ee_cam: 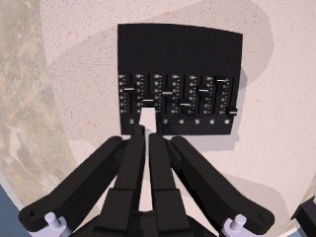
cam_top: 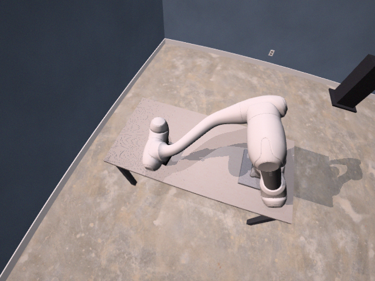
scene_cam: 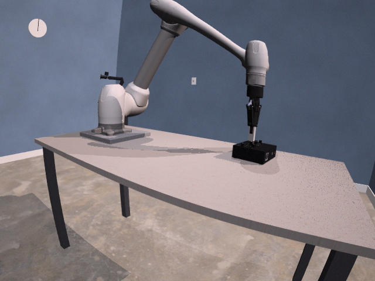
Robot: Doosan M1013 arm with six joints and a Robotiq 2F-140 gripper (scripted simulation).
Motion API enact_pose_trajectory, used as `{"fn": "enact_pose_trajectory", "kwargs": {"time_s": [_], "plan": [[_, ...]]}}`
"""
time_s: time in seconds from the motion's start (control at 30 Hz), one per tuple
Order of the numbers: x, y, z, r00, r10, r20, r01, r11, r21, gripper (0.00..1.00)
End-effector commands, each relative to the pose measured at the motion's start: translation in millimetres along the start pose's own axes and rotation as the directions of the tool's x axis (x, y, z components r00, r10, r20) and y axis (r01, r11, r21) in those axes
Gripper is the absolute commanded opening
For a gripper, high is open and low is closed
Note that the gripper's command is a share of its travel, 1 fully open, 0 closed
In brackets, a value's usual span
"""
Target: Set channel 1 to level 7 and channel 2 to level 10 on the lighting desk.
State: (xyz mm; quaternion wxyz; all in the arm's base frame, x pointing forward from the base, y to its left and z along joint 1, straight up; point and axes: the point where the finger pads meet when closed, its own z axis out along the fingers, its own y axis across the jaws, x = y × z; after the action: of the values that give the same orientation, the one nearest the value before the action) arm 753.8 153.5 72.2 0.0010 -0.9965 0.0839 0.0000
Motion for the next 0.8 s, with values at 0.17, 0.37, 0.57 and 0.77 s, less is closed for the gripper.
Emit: {"fn": "enact_pose_trajectory", "kwargs": {"time_s": [0.17, 0.37, 0.57, 0.77], "plan": [[0.0, 0.0, -0.2, 1.0, 0.0, 0.0, 0.0, 1.0, 0.0, 0.1], [0.2, 0.0, -0.2, 1.0, 0.0, 0.0, 0.0, 1.0, 0.0, 0.1], [0.9, 0.0, -0.2, 1.0, 0.0, 0.0, 0.0, 1.0, 0.0, 0.1], [2.3, 0.0, -0.2, 1.0, 0.0, 0.0, 0.0, 1.0, 0.0, 0.1]]}}
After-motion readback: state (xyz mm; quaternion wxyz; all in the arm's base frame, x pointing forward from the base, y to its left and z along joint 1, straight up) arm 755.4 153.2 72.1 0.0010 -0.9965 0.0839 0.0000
